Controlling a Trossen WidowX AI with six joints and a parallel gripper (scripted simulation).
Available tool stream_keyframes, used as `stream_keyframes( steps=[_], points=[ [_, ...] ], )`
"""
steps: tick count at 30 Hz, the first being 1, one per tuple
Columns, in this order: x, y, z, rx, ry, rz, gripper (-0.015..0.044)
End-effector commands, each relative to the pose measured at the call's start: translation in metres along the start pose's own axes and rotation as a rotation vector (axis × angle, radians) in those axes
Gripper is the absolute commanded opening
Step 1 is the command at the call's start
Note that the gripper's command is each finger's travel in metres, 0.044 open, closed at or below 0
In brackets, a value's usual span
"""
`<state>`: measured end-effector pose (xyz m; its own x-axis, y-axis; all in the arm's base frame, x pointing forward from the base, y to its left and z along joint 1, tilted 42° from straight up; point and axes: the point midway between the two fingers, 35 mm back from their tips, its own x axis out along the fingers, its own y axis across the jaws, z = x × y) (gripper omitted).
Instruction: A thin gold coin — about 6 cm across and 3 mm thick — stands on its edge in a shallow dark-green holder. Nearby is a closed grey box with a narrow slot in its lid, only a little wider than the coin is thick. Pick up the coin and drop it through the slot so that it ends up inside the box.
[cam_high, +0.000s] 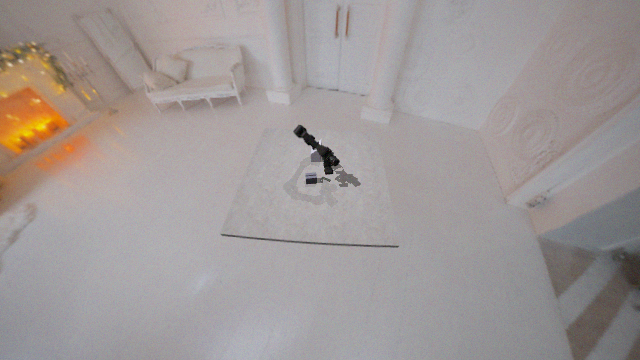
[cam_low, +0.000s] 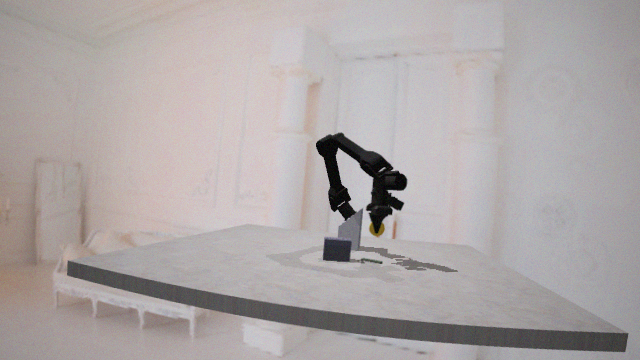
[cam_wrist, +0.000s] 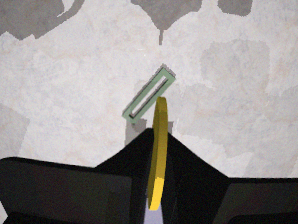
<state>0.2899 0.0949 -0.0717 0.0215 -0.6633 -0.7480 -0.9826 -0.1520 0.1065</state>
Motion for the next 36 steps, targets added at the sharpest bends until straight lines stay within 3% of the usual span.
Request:
stream_keyframes(
  steps=[1, 36],
  points=[
    [-0.001, -0.002, -0.005, -0.007, -0.004, 0.0, 0.0],
    [-0.002, -0.006, -0.097, -0.007, -0.005, -0.002, 0.0]
  ],
)
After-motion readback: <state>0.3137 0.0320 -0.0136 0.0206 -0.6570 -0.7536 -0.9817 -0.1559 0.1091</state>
